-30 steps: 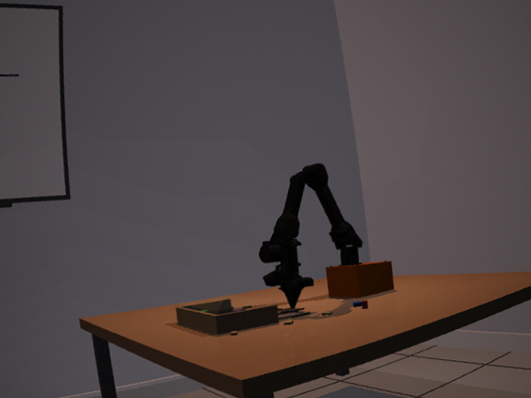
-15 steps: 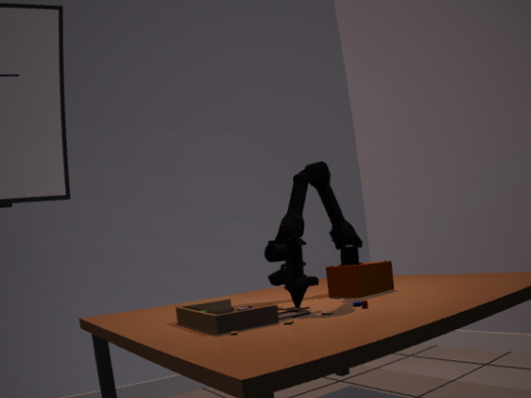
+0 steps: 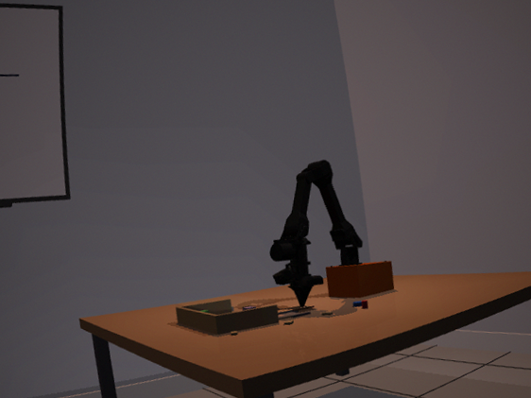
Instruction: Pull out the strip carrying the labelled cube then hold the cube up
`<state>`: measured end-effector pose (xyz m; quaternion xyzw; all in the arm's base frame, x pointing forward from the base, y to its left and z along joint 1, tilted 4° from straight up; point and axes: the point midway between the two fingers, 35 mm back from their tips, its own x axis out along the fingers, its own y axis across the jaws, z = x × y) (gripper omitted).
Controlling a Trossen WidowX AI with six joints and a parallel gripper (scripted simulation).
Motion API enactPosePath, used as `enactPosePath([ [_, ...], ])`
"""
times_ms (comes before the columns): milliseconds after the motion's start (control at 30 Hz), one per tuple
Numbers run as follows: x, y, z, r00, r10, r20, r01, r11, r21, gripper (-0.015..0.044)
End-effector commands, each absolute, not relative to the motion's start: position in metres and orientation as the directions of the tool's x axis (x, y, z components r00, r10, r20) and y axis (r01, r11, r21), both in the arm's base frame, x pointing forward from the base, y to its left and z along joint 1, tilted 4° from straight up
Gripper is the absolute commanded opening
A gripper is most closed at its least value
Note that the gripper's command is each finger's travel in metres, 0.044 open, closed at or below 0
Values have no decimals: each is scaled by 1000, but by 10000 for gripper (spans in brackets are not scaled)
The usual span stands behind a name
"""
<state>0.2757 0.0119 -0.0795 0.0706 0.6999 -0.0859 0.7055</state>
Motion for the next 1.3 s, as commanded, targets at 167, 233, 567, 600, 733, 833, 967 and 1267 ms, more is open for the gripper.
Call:
enactPosePath([
  [167,253,15,-85,-35,-16,-999,224,974,-24,0],
  [233,251,15,-85,-35,-16,-999,224,974,-24,0],
  [567,240,18,-85,-36,-16,-999,224,974,-24,0],
  [600,239,18,-85,-36,-16,-999,224,974,-24,0],
  [733,235,19,-85,-37,-16,-999,224,974,-24,0],
  [833,232,19,-85,-37,-16,-999,224,974,-24,0],
  [967,229,20,-85,-37,-16,-999,224,974,-24,0],
  [1267,220,22,-85,-38,-16,-999,224,974,-24,0],
])
